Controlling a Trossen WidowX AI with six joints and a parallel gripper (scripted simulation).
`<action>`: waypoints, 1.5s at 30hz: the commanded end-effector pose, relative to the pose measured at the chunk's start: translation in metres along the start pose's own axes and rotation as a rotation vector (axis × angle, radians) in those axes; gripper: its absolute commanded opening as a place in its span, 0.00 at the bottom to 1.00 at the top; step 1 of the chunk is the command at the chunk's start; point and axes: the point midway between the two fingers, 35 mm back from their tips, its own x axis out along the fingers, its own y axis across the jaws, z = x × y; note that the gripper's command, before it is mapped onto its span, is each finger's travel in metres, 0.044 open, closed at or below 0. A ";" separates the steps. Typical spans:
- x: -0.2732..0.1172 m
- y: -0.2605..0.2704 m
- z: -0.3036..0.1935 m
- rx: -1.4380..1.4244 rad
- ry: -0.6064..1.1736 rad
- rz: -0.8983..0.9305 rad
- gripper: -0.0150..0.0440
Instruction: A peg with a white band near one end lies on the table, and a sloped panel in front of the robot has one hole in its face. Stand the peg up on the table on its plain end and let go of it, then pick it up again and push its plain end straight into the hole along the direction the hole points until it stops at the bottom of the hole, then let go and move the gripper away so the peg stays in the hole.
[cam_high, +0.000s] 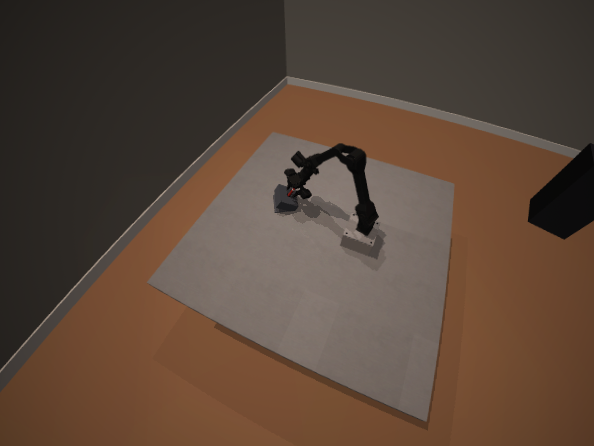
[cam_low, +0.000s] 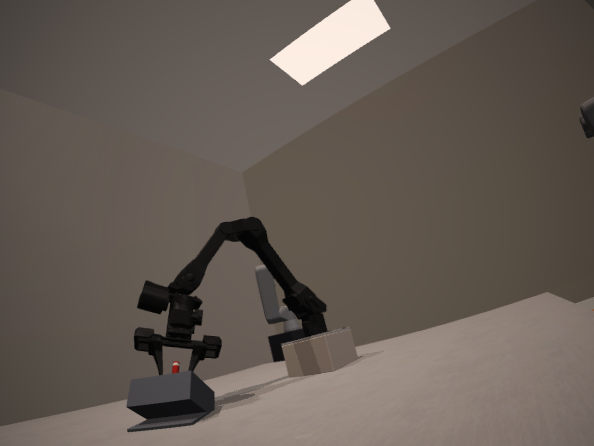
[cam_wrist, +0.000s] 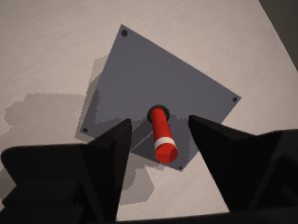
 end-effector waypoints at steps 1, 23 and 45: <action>0.000 0.000 0.000 0.000 0.000 0.000 0.83; -0.041 -0.004 -0.001 0.004 0.004 0.000 1.00; -0.089 -0.004 -0.002 0.010 0.008 0.000 1.00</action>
